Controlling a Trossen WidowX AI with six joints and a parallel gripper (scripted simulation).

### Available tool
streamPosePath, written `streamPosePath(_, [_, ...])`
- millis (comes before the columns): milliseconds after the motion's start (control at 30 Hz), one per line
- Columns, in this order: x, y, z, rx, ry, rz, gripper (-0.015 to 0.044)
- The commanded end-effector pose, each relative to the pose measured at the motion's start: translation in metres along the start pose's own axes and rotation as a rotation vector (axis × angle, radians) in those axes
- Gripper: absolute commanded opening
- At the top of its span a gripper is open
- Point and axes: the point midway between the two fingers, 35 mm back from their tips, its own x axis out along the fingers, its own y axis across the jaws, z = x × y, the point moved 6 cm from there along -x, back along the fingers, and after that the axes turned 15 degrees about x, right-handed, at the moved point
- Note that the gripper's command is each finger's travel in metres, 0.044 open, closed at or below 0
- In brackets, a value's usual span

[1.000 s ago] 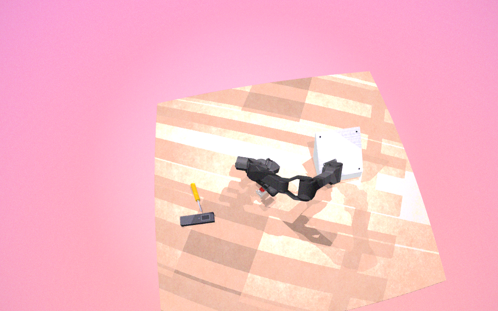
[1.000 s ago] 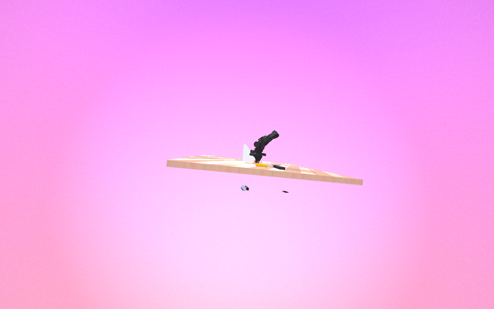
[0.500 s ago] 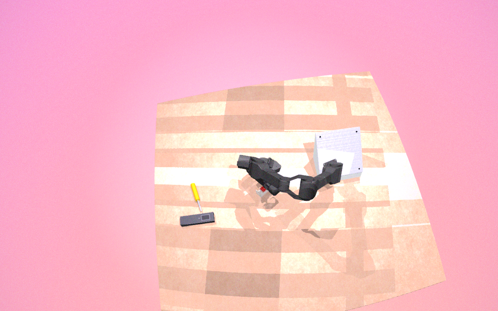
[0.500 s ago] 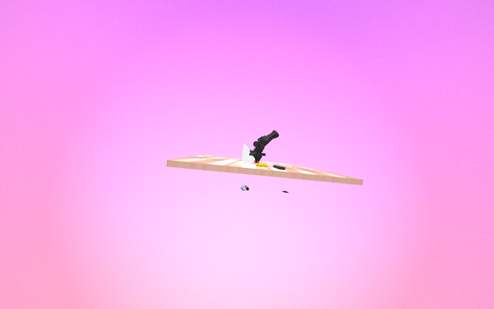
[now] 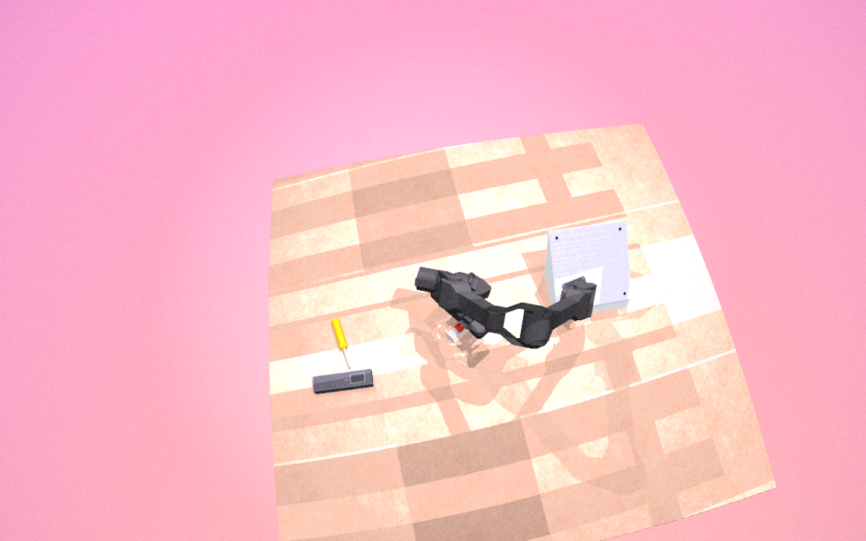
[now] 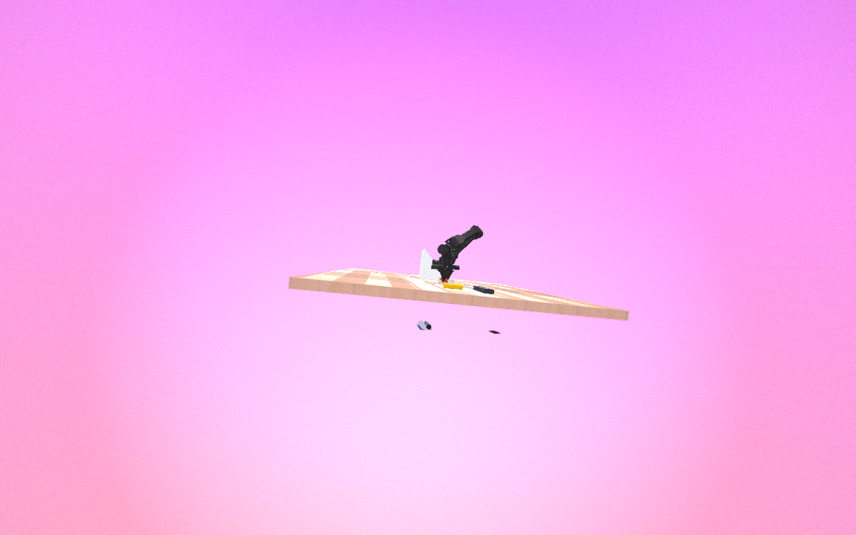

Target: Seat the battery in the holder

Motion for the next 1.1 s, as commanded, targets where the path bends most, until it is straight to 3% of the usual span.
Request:
streamPosePath(0, [0.000, 0.000, 0.001, -0.002, 0.000, -0.001, 0.0075])
streamPosePath(167, [0.000, 0.000, 0.001, -0.002, 0.000, 0.000, 0.0075])
streamPosePath(300, [0.000, 0.000, 0.001, -0.002, 0.000, 0.000, 0.0177])
streamPosePath(767, [-0.015, -0.001, 0.000, 0.000, 0.000, 0.001, 0.0177])
streamPosePath(900, [-0.022, -0.001, 0.002, 0.003, -0.002, -0.001, 0.0282])
streamPosePath(1067, [-0.063, -0.003, 0.001, -0.008, -0.002, 0.005, 0.0414])
